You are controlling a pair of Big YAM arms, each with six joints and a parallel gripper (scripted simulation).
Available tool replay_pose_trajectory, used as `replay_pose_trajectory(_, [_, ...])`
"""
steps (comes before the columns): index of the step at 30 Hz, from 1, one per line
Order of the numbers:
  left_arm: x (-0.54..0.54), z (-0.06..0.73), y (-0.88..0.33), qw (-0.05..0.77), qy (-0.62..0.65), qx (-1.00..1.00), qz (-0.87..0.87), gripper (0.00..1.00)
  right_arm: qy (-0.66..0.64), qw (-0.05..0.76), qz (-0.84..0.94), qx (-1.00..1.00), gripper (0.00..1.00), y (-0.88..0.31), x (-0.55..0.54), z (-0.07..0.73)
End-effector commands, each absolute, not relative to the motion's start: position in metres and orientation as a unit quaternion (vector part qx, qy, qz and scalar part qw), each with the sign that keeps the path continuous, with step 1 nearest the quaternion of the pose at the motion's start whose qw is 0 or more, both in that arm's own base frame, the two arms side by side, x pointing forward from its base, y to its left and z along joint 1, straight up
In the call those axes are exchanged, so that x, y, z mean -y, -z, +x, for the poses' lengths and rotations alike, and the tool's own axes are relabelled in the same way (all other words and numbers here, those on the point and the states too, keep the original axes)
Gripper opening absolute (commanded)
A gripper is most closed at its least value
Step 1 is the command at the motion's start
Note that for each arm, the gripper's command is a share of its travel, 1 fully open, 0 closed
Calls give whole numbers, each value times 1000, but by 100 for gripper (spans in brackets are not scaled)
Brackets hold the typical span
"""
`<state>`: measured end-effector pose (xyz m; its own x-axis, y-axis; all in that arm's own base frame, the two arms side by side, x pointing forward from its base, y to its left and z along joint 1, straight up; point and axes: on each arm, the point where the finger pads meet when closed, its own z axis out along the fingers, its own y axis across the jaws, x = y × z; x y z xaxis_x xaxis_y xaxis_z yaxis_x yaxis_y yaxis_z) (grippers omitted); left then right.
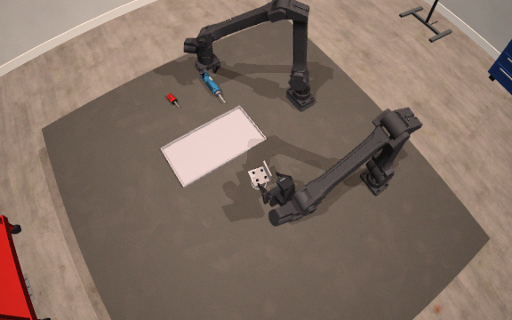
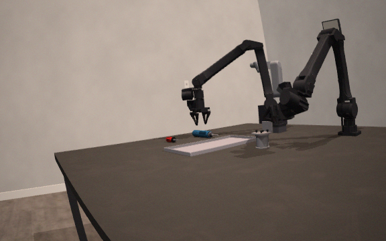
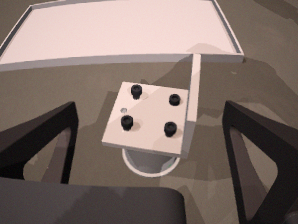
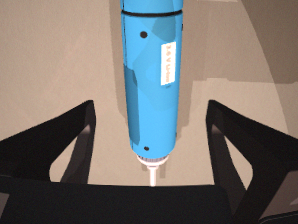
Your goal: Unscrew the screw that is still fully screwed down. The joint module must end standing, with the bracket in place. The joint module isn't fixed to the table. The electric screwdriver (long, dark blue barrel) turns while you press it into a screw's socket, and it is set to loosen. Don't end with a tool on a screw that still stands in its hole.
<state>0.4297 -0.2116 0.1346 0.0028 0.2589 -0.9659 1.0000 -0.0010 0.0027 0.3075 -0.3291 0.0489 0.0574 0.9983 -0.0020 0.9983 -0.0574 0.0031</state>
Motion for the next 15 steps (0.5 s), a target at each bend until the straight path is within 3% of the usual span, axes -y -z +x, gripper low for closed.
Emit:
replay_pose_trajectory(1, [210,431,-120,432,429,-561,561,86,0,1,727,-687,65,-41,324,313])
replay_pose_trajectory(15, [209,431,-97,433,429,-560,561,86,0,1,727,-687,65,-41,324,313])
